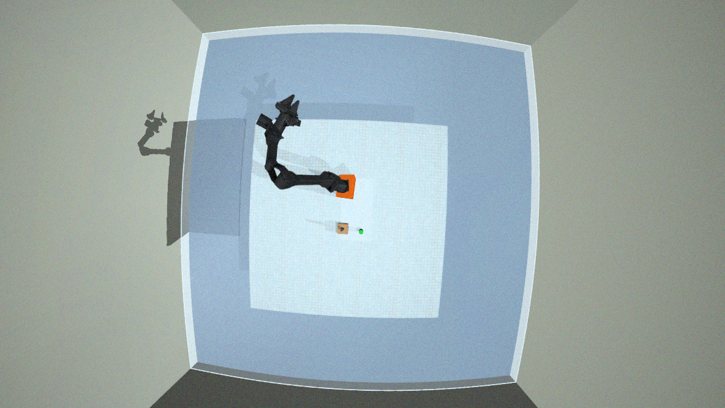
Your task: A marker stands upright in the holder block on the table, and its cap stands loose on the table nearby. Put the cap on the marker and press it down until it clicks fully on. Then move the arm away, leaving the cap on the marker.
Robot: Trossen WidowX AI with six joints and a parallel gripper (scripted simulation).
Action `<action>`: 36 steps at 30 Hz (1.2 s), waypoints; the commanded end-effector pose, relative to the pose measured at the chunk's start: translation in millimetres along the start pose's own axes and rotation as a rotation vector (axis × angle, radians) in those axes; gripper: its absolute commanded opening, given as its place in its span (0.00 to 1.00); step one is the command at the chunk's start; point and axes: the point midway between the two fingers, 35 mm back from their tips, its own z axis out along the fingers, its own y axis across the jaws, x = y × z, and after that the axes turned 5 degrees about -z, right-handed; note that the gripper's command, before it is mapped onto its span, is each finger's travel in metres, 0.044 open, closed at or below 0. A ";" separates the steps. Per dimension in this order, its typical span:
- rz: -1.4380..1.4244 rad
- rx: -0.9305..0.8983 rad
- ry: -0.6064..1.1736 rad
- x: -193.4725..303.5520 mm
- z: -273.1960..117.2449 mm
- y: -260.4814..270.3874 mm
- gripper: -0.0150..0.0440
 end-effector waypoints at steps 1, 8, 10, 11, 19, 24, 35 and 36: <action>-0.002 0.003 0.002 0.5 -0.7 -0.6 0.89; -0.137 0.126 0.115 22.5 -34.6 -34.6 0.66; -0.213 0.179 0.169 31.0 -51.9 -53.0 0.66; -0.252 0.204 0.198 34.9 -61.3 -62.2 0.66; -0.568 0.382 0.462 54.4 -148.9 -128.7 0.66; -0.761 0.464 0.652 54.7 -211.7 -161.5 0.66; -1.156 0.553 1.134 21.3 -359.8 -205.0 0.66; -1.189 0.554 1.182 15.9 -373.3 -206.9 0.66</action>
